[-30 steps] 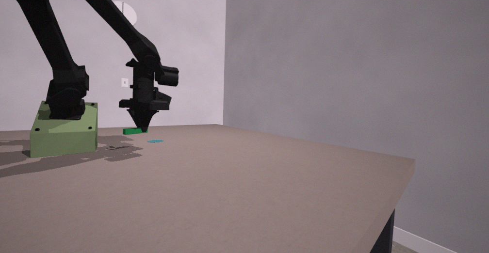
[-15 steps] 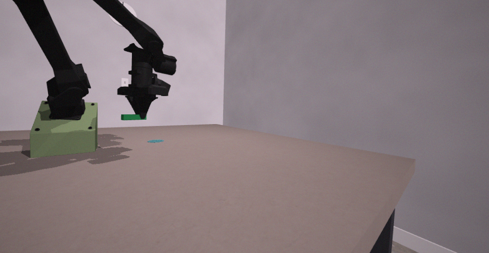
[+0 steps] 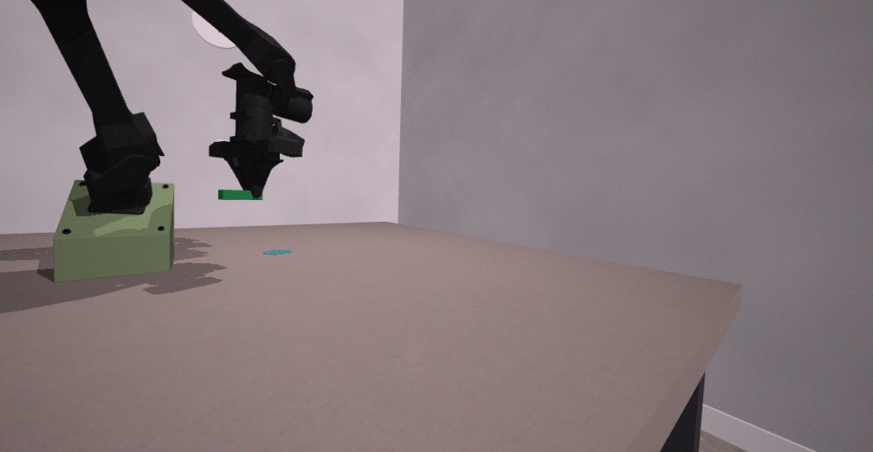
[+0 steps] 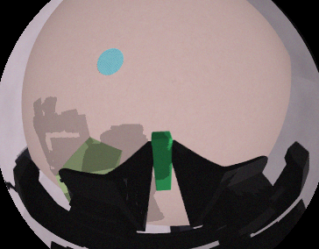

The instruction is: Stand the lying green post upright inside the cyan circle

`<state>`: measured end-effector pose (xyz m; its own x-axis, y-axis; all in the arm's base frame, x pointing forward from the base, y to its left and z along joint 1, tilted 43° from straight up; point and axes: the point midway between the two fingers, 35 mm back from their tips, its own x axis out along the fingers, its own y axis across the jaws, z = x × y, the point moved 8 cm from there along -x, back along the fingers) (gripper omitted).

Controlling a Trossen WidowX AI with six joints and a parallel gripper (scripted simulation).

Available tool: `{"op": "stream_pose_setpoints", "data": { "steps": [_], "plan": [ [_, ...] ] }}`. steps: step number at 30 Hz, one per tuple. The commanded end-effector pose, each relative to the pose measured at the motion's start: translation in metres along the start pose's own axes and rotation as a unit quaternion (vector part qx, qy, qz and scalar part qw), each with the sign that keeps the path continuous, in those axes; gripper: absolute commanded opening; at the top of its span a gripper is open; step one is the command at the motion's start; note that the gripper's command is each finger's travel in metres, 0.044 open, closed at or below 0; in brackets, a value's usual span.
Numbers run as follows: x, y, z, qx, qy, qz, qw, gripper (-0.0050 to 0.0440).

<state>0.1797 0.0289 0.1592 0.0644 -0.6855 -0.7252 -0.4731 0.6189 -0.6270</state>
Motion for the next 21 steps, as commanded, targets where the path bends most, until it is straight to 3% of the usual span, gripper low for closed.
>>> {"op": "stream_pose_setpoints", "data": {
  "steps": [1,21],
  "plan": [
    [-0.004,0.004,0.010,-0.031,-0.003,0.002,1.000,0.0022],
    [-0.014,0.034,0.059,-0.180,-0.005,0.003,0.984,0.0022]
  ]
}}
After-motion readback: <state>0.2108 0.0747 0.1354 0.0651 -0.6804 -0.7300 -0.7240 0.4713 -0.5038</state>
